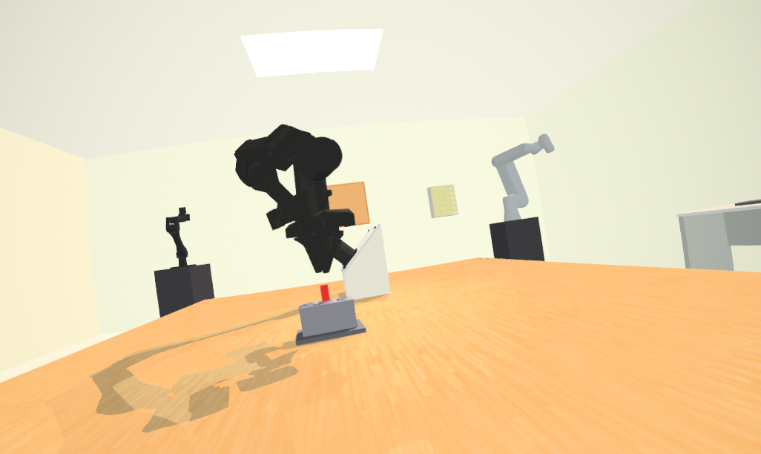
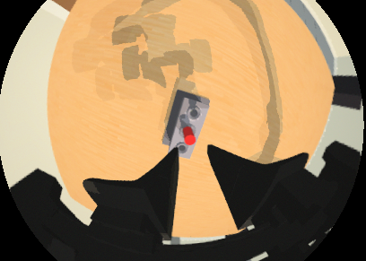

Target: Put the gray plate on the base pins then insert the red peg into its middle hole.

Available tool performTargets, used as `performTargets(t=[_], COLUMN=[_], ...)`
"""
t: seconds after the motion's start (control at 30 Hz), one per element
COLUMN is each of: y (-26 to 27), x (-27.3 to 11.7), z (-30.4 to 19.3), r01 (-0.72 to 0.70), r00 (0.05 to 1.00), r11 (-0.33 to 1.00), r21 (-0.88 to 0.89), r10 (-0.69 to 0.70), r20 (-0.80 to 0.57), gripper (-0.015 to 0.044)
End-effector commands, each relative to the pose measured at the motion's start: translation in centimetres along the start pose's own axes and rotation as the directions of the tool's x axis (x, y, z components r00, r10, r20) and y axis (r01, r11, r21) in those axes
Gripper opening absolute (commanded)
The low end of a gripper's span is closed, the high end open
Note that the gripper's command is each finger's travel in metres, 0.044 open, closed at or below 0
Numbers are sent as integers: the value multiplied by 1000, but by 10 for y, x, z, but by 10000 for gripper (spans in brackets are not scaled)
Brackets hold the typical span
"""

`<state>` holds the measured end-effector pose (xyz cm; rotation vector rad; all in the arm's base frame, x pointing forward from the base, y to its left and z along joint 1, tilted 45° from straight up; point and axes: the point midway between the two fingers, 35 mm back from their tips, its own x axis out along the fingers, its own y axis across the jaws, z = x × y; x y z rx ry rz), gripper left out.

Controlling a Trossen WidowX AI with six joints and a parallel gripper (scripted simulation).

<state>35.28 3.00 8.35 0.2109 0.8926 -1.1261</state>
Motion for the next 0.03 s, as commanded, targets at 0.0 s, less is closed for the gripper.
performTargets(t=[0.0], y=[0], x=[-3], z=[0], r01=[-1], r00=[1000], r11=[1000], r21=[5], r10=[1], r20=[-2], gripper=[150])
